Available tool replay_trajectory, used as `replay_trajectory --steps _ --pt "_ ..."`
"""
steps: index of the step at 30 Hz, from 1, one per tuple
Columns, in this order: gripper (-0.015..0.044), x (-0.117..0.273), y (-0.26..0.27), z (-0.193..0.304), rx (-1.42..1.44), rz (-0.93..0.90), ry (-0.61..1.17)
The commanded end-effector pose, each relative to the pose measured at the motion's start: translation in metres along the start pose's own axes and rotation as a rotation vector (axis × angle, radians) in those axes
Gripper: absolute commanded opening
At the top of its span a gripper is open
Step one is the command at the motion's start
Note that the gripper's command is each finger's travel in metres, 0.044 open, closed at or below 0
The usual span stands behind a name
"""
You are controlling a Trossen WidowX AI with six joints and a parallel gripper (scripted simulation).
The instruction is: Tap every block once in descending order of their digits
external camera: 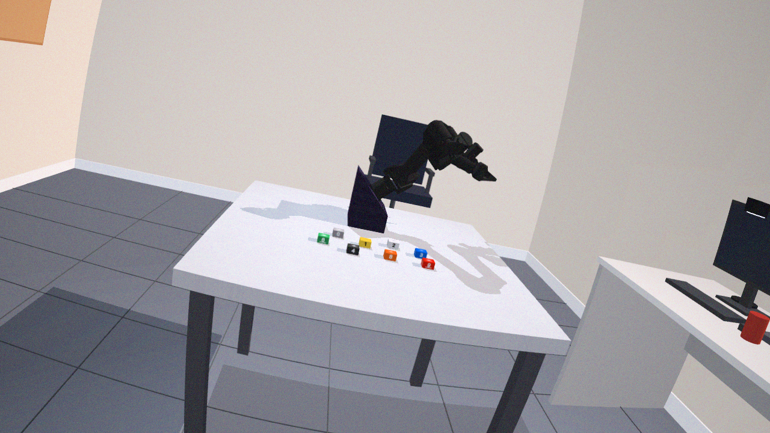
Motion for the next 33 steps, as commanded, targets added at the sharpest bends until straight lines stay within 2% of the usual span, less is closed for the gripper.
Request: replay_trajectory --steps 1,9,17,25,33 --pt "0.04 -0.001 0.0 0.0 0.004 0.0 0.001" --pt "0.04 -0.043 -0.004 0.021 0.268 0.07 0.084" --pt "0.04 -0.098 -0.043 0.066 0.554 0.163 0.282" --pt "0.04 -0.129 -0.121 0.12 0.742 0.251 0.567" --pt "0.04 -0.117 -0.229 0.168 0.802 0.354 0.902"
Point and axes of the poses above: the point midway between the two fingers, 35 mm back from their tips, its own x axis back along the fingers, its own y axis across the jaws, z = x × y, the point moved 6 cm from there along x, back along the fingers, and after that the axes turned 12 degrees about x, right-handed, at the moved point
